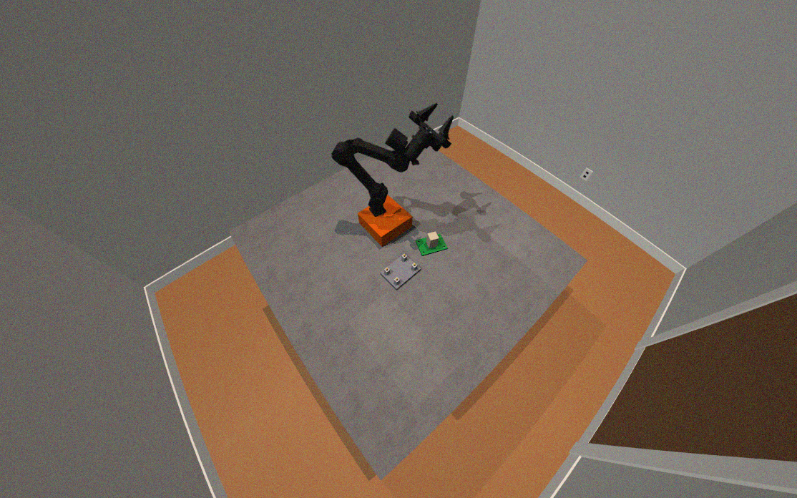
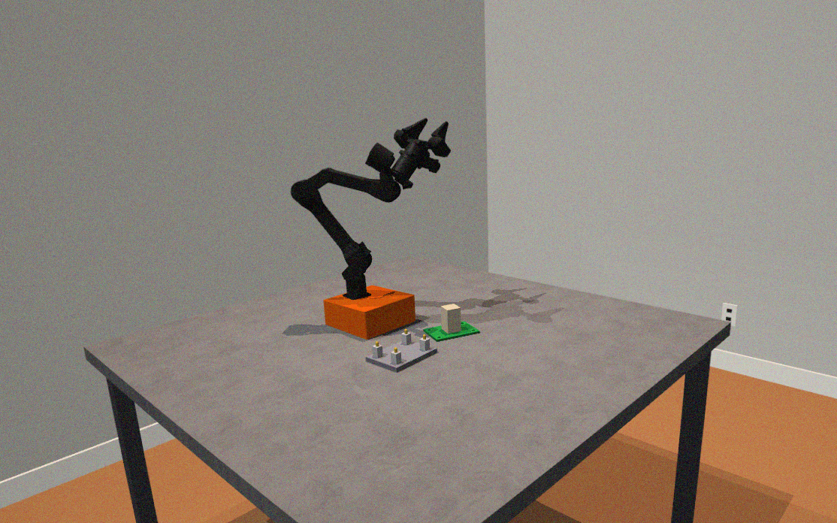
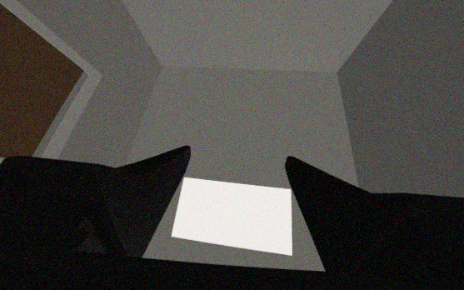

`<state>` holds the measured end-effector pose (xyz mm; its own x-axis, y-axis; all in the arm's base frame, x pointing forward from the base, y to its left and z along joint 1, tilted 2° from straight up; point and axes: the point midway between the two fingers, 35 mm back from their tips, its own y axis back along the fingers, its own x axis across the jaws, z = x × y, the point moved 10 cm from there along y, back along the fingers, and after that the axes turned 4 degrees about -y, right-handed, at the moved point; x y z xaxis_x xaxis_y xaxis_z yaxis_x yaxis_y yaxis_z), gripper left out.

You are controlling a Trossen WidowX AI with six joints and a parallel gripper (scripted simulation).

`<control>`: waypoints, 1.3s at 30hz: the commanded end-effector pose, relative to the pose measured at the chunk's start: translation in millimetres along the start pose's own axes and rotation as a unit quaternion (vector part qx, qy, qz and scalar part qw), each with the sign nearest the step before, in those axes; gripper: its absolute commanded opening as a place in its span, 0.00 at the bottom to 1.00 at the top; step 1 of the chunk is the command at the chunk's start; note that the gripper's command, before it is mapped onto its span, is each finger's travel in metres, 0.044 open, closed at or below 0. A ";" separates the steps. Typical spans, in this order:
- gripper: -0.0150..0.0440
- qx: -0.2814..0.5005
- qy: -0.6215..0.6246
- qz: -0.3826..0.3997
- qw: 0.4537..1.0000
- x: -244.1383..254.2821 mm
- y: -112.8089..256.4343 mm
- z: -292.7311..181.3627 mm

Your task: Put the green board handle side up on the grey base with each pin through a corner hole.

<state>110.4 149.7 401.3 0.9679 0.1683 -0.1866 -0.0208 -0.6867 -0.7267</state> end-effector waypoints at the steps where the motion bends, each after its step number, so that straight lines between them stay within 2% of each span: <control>1: 0.98 -0.002 -0.009 0.005 1.000 1.6 -0.4 0.6; 4: 1.00 -0.026 -0.127 0.076 0.989 24.7 -5.1 8.9; 8: 1.00 -0.034 -0.320 0.207 0.924 63.8 -6.0 24.3; 12: 1.00 0.001 -0.476 0.335 0.813 100.1 2.4 39.9; 17: 1.00 0.067 -0.583 0.443 0.678 130.5 17.6 53.8; 21: 1.00 0.143 -0.644 0.516 0.547 151.2 33.4 64.0; 30: 1.00 0.368 -0.670 0.608 0.214 182.4 76.1 81.7; 39: 1.00 0.612 -0.528 0.583 -0.084 193.6 119.5 90.1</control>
<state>264.0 185.7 250.9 -0.7913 0.5945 -0.1426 -0.5377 -0.5659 0.6250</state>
